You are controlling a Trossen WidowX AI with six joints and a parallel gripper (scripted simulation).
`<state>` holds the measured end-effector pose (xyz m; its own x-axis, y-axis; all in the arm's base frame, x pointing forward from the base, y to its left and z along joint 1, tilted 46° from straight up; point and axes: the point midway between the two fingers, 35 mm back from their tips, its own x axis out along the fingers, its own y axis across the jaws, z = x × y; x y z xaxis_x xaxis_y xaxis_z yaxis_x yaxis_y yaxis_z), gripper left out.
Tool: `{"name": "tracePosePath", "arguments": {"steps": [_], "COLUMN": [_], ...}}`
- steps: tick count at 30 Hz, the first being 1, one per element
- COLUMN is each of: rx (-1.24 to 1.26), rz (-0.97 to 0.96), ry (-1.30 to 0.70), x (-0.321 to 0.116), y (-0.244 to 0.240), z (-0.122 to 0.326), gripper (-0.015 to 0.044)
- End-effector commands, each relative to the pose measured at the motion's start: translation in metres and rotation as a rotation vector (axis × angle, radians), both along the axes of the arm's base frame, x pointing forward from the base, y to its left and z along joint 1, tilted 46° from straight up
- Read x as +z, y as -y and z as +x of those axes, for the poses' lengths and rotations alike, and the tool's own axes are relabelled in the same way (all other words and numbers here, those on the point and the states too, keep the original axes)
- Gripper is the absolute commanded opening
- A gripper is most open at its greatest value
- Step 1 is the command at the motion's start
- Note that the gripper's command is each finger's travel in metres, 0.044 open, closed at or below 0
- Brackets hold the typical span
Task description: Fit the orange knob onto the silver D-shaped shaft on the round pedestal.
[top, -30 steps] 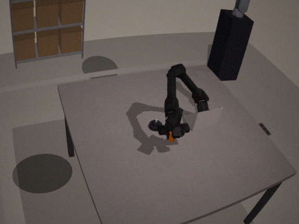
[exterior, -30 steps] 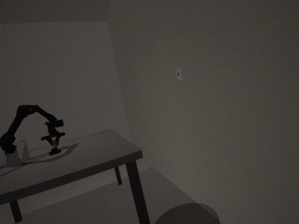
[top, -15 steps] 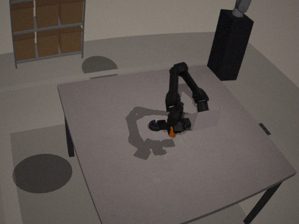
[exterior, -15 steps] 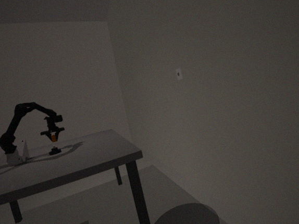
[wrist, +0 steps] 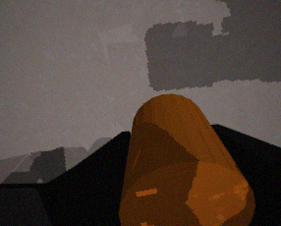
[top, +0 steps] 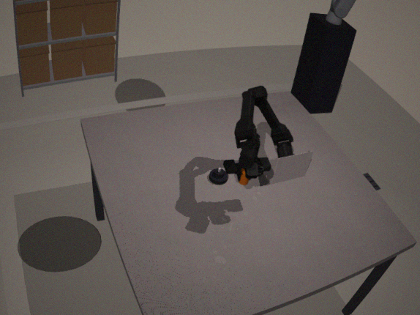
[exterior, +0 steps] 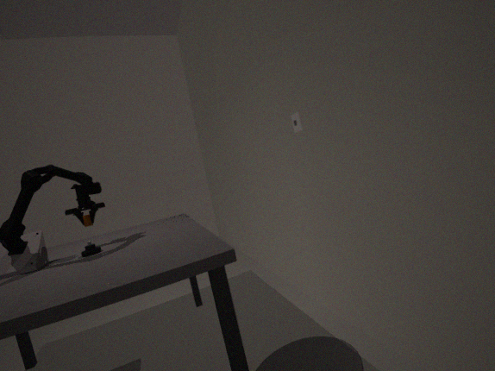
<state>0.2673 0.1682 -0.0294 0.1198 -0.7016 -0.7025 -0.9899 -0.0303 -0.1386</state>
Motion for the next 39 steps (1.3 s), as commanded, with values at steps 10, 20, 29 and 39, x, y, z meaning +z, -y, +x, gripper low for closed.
{"name": "tracePosePath", "arguments": {"steps": [10,20,29,39], "rx": [-0.001,0.002,0.002,-0.001], "rz": [0.016,0.024,0.027,0.026], "ry": [0.008,0.006,0.007,0.01], "x": [0.018,0.033,0.046,0.06], "y": [-0.001,0.025,0.049,0.077], "z": [0.005,0.02,0.03,0.039], "gripper": [0.0,0.0,0.0,0.0]}}
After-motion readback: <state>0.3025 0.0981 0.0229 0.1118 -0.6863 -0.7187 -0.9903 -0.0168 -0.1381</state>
